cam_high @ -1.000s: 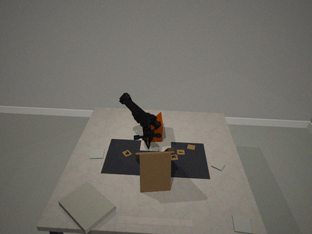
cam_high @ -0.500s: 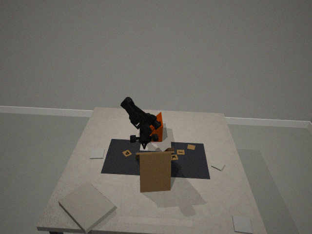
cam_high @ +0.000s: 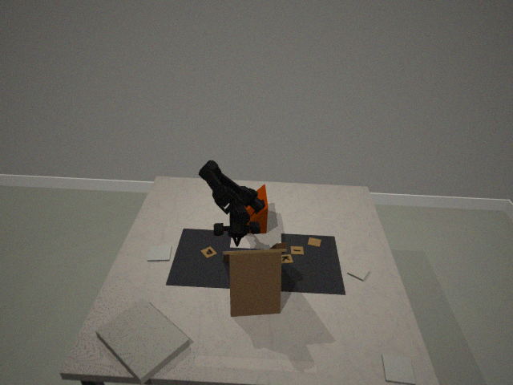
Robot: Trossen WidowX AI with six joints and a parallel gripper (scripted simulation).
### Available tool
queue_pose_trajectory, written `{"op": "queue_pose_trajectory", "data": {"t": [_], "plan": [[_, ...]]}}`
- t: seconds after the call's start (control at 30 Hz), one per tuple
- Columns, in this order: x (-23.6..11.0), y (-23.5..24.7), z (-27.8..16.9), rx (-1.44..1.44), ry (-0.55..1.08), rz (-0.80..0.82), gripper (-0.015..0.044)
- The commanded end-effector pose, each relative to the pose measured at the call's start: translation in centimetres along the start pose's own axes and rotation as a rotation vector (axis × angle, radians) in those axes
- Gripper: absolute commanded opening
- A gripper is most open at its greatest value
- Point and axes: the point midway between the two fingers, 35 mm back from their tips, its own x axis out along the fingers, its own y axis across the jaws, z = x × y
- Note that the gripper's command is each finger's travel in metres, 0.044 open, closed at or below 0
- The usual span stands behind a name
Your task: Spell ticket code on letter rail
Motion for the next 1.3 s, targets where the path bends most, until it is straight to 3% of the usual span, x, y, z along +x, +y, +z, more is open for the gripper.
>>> {"op": "queue_pose_trajectory", "data": {"t": [0.0, 1.27], "plan": [[0.3, 0.1, 0.2, -0.004, 0.003, -0.004, 0.0000], [1.7, 0.1, 1.4, -0.003, 0.002, -0.004, 0.0000]]}}
